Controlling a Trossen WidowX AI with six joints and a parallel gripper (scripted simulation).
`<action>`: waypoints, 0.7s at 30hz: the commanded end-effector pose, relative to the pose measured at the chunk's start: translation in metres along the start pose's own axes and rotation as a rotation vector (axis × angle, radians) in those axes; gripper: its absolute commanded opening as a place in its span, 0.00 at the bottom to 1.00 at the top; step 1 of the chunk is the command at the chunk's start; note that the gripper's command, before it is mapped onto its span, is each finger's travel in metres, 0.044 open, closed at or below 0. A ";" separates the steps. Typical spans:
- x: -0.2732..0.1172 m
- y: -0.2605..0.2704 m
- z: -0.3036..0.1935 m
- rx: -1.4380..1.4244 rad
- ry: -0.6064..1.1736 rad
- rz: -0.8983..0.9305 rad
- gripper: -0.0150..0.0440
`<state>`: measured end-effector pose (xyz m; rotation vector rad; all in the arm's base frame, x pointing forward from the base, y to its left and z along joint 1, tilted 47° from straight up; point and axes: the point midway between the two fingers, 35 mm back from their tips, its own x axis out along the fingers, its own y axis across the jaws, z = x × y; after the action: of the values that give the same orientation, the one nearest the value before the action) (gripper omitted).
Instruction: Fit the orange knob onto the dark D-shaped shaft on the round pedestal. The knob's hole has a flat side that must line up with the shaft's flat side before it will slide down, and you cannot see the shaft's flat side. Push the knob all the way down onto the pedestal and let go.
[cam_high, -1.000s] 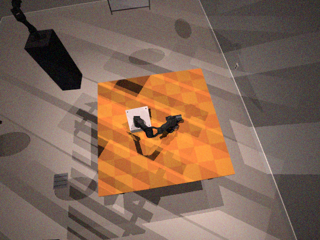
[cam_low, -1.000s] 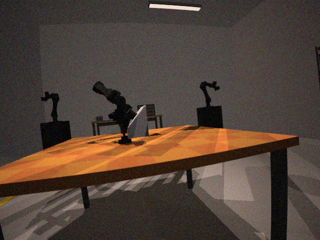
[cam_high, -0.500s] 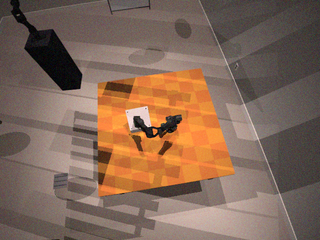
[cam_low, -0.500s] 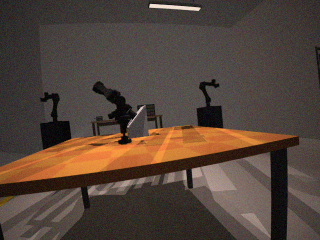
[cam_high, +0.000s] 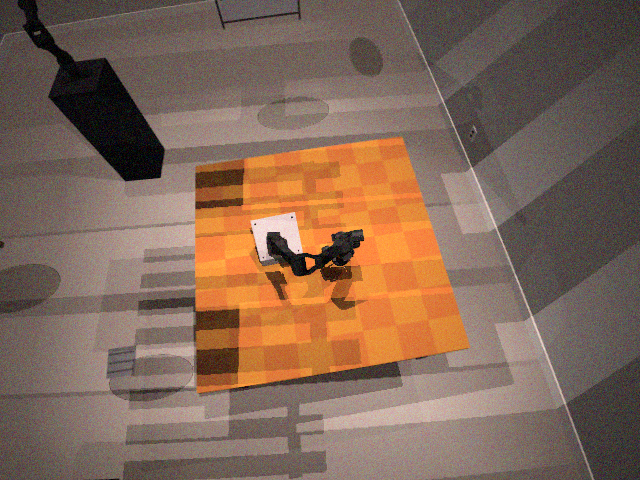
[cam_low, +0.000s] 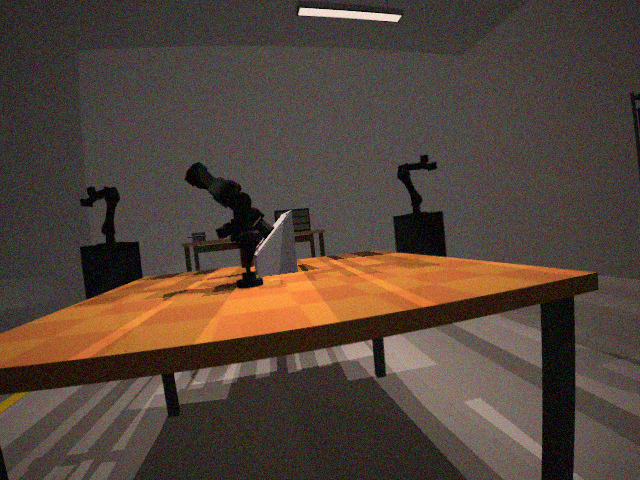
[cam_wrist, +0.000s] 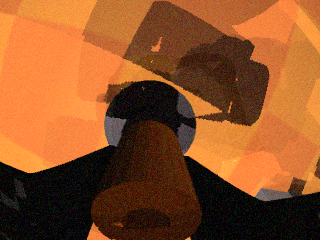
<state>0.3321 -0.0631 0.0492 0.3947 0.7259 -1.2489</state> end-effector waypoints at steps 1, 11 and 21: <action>0.001 0.000 0.000 0.002 -0.002 0.001 0.25; 0.001 0.000 0.000 0.002 -0.002 0.001 0.25; -0.004 0.001 0.001 0.055 -0.001 0.001 0.25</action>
<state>0.3323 -0.0618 0.0503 0.4084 0.7160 -1.2559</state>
